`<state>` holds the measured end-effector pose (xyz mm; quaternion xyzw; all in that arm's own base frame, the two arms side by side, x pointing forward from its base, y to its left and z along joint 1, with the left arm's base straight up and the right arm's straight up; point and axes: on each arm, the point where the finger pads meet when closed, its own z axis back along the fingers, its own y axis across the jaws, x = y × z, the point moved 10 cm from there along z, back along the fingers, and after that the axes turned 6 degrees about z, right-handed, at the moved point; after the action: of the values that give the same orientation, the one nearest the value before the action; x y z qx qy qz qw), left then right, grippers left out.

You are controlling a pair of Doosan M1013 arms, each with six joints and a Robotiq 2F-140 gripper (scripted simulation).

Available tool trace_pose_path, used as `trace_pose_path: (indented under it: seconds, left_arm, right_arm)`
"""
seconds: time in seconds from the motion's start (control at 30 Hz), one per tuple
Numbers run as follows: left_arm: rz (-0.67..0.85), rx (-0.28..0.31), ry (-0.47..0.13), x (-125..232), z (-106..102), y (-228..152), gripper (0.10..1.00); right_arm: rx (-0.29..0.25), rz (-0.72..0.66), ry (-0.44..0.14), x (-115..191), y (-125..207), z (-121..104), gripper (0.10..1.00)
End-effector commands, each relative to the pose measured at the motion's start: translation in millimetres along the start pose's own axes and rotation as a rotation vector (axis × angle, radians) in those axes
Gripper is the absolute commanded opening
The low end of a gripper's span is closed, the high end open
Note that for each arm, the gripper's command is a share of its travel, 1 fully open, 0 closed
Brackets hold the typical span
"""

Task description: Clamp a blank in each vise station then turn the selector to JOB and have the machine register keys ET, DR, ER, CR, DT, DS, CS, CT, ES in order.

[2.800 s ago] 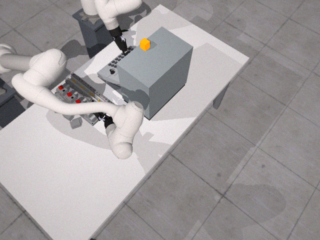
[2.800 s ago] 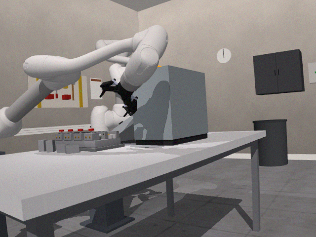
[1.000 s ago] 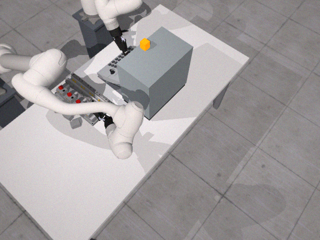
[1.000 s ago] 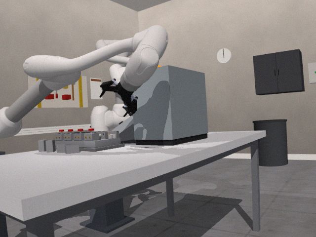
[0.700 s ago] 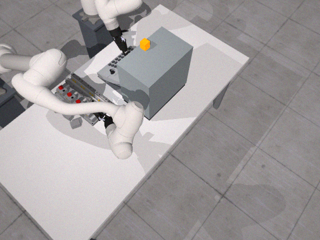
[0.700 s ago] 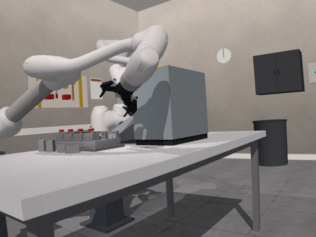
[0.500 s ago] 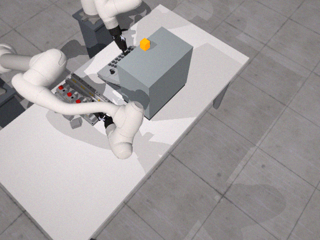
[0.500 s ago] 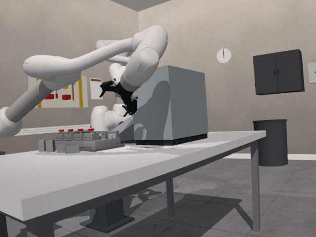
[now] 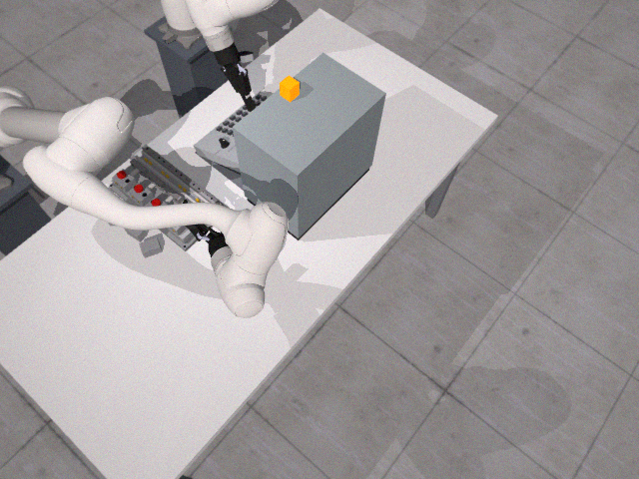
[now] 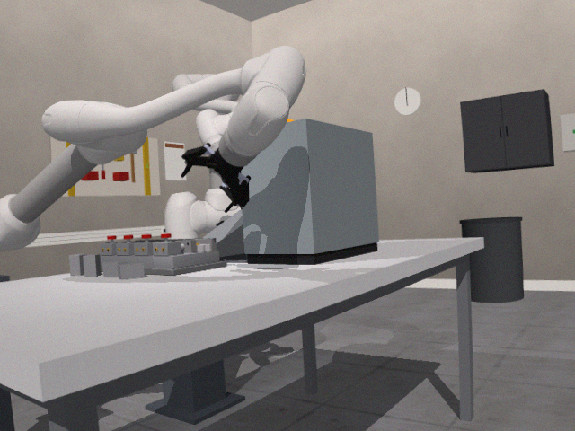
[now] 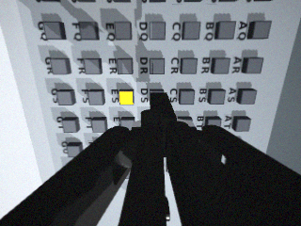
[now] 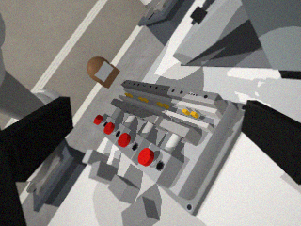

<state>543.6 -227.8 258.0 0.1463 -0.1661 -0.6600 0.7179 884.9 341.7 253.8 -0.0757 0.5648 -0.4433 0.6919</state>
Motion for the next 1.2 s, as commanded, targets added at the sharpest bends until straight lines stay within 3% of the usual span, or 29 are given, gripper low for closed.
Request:
trace_pose_path:
  seconds: [0.0,0.07,0.13,0.2,0.27,0.3,1.0,1.03,1.17]
  left_arm:
    - [0.0,0.001,0.0,0.2,1.7,0.7,0.099]
    - [0.0,0.001,0.0,0.7,23.8,5.4,0.099]
    - [0.0,0.001,0.0,1.7,72.2,15.6,0.099]
    - [0.0,0.001,0.0,1.7,72.2,15.6,0.099]
    - [0.0,0.001,0.0,2.7,116.2,25.0,0.099]
    - [0.0,0.001,0.0,2.9,125.2,26.9,0.099]
    - [0.0,0.001,0.0,2.9,126.8,27.2,0.099]
    - [0.0,0.001,0.0,3.0,126.8,27.2,1.0]
    - [0.0,0.001,0.0,3.0,126.8,27.2,1.0]
  right_arm:
    - [0.002,0.002,-0.001,-1.5,-1.3,0.7,1.0]
    - [0.002,0.002,-0.001,-1.5,-1.3,0.7,1.0]
    - [0.002,0.002,-0.001,-1.5,-1.3,0.7,1.0]
    - [0.002,0.002,-0.001,-1.5,-1.3,0.7,1.0]
    - [0.002,0.002,-0.001,-1.5,-1.3,0.7,1.0]
    - [0.002,0.002,-0.001,-1.5,-1.3,0.7,1.0]
    - [0.002,0.002,-0.001,-1.5,-1.3,0.7,1.0]
    - [0.002,0.002,-0.001,-1.7,-1.3,0.6,1.0]
    - [0.027,0.028,-0.033,-17.6,-3.6,-11.0,1.0]
